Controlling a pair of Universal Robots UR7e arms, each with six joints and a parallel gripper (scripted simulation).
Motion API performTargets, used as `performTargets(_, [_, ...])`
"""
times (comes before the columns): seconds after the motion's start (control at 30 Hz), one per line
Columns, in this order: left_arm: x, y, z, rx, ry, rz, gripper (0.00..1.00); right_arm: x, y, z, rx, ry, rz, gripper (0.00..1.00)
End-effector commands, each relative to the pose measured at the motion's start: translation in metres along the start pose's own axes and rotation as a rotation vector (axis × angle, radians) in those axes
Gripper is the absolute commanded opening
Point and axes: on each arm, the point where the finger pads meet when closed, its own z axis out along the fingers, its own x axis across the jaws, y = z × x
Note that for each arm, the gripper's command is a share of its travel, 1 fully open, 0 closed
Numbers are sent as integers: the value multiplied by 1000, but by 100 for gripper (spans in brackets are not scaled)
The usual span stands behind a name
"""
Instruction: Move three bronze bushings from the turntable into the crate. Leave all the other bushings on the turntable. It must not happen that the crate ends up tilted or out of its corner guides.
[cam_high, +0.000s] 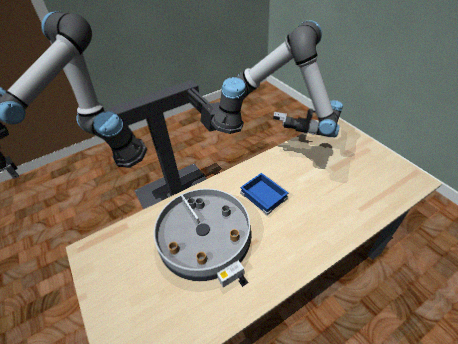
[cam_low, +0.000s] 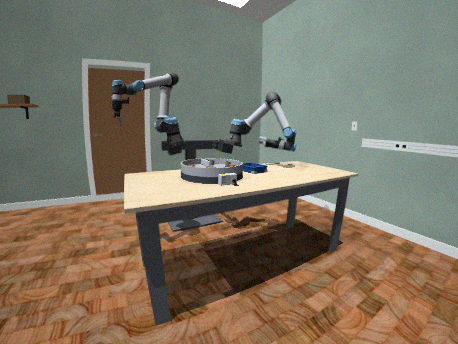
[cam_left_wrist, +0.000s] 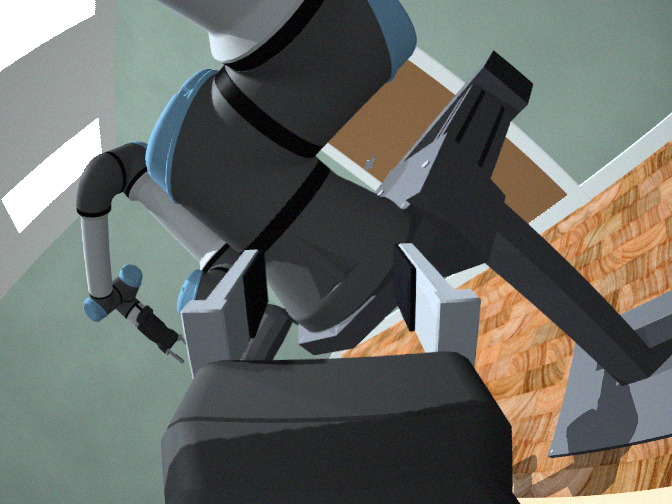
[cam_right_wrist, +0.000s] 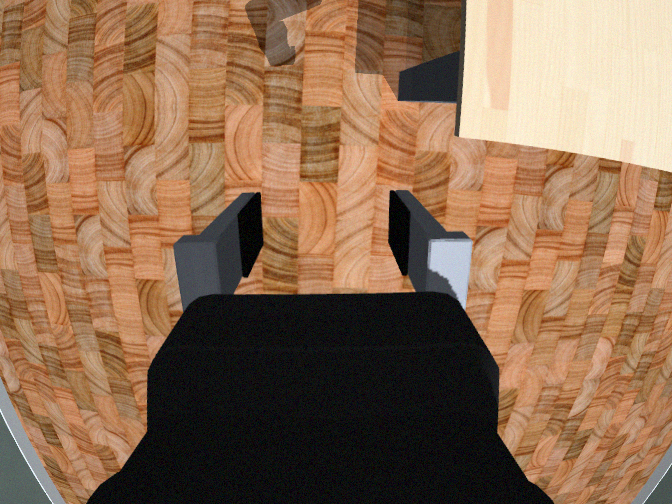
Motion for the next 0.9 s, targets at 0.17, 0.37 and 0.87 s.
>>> performTargets(0.17, [0, 0, 0, 0, 0, 0, 100, -36, -18, -7, 22, -9, 43, 100])
performTargets(0.37, [0, 0, 0, 0, 0, 0, 100, -43, -22, -9, 25, -11, 53, 100])
performTargets(0.87, [0, 0, 0, 1, 3, -2, 100, -44, -23, -9, 26, -12, 55, 100])
